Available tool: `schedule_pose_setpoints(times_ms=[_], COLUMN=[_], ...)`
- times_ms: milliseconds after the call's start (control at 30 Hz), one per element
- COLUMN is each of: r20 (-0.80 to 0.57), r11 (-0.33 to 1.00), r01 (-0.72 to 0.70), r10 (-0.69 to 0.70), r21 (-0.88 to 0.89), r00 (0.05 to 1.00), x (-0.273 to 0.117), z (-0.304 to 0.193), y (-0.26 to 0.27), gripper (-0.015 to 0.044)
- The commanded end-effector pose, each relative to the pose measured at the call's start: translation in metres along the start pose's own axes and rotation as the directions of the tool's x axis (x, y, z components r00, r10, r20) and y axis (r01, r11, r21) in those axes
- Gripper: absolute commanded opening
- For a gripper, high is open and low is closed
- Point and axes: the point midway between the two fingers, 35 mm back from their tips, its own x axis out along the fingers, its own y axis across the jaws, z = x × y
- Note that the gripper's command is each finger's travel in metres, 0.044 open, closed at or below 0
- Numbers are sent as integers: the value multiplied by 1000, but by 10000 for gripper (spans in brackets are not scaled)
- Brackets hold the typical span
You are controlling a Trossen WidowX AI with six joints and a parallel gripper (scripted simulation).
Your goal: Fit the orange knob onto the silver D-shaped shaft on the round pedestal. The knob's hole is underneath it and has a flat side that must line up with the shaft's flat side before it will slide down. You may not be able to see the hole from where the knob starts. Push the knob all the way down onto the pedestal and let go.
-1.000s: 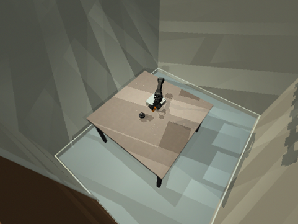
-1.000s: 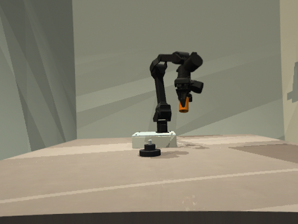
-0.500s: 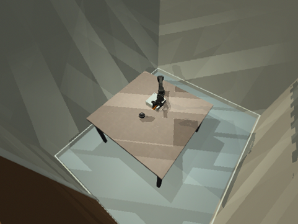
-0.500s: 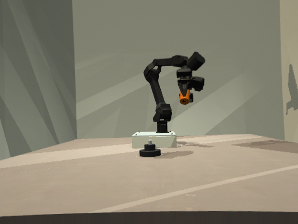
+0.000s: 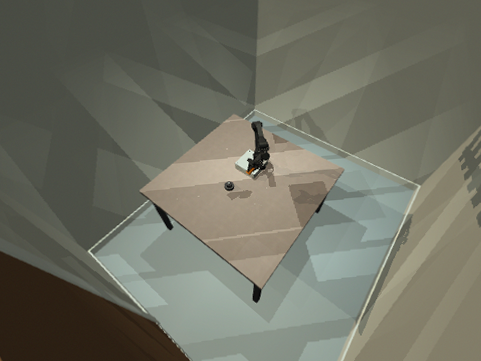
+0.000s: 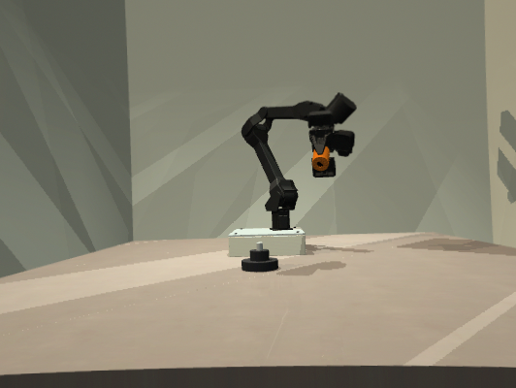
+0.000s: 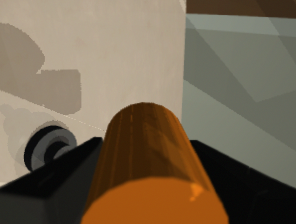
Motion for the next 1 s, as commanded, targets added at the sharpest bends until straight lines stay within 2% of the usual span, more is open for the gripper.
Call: schedule_pose_setpoints(times_ms=[0,967], r20=[-2,0], r11=[999,1000], r01=[32,11], r10=[-32,-11], r21=[11,1], r00=[1000,1000], x=[-2,0], z=[-1,0], y=[-2,0], gripper=[0,0])
